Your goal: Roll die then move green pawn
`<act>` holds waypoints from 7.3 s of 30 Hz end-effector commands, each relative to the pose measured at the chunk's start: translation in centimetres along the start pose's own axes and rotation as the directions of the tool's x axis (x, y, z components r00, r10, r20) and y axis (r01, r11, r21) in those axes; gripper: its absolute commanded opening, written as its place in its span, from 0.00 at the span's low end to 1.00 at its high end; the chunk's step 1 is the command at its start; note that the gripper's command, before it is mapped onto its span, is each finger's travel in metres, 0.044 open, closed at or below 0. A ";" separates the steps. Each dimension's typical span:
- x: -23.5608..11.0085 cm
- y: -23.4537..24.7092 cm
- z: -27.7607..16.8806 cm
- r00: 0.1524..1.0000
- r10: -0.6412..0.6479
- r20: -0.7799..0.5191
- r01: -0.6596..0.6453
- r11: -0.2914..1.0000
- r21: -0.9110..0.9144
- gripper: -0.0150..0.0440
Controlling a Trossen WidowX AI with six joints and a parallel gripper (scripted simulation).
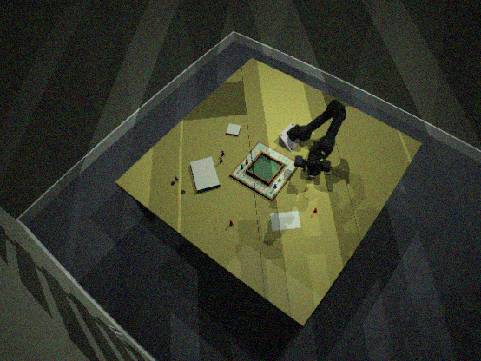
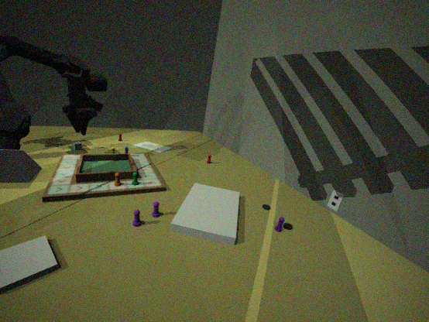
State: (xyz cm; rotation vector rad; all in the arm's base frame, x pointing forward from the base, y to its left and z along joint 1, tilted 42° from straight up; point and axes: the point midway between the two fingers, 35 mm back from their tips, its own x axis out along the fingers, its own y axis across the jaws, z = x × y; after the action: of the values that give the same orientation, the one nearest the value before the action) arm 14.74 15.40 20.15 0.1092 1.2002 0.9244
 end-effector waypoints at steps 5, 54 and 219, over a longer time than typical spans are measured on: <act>0.6 1.1 -1.2 0.998 0.052 -0.042 -0.051 0.998 0.024 0.72; 4.1 1.1 -1.0 0.998 0.044 -0.035 -0.043 0.999 0.028 0.25; -3.7 -23.3 -0.5 0.670 -0.642 -0.374 0.059 -0.455 0.888 0.25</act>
State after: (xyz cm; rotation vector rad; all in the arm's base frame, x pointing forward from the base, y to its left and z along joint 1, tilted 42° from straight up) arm 26.98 -2.12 10.23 1.0988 1.1133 -1.1441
